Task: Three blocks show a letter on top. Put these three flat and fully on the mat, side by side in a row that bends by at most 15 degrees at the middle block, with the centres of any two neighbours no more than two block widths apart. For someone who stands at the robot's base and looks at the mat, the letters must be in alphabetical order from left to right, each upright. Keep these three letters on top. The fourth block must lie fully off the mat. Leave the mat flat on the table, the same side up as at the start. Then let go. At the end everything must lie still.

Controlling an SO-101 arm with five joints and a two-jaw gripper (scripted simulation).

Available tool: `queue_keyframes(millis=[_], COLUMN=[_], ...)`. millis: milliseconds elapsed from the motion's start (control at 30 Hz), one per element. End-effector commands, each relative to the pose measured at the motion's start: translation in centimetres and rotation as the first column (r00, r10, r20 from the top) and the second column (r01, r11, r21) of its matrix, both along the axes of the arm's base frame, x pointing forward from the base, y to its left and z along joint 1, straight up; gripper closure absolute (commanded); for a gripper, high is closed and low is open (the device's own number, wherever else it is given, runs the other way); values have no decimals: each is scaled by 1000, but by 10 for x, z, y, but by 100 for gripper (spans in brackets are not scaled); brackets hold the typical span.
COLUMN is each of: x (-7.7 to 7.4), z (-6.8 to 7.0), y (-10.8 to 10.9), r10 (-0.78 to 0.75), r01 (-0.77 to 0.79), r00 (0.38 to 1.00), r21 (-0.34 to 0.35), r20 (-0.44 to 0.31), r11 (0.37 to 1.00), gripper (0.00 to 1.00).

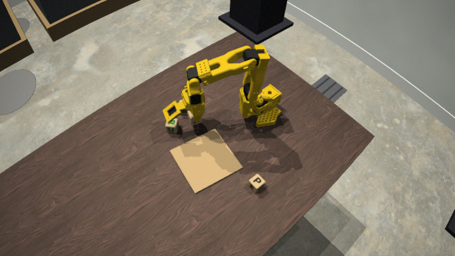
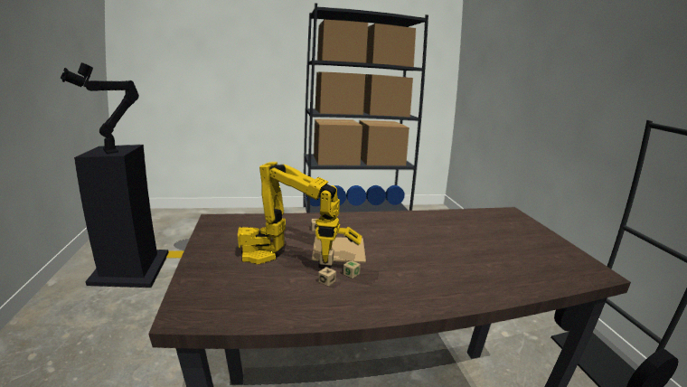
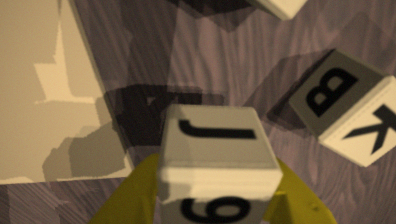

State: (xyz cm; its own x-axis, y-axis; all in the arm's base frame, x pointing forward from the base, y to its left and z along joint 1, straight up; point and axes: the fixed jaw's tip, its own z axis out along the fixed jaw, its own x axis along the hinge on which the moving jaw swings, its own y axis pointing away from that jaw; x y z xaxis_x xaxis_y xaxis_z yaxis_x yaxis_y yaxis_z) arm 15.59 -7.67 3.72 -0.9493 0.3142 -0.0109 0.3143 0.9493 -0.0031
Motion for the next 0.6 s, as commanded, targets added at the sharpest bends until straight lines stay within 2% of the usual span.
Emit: queue_keyframes(millis=[0,567], x=[11,12], z=[11,5], y=[-7,-8], r10=[-11,-11], r01=[15,15], r00=[996,996], r21=[-46,-46], r20=[89,89], r11=[999,999], gripper=[100,100])
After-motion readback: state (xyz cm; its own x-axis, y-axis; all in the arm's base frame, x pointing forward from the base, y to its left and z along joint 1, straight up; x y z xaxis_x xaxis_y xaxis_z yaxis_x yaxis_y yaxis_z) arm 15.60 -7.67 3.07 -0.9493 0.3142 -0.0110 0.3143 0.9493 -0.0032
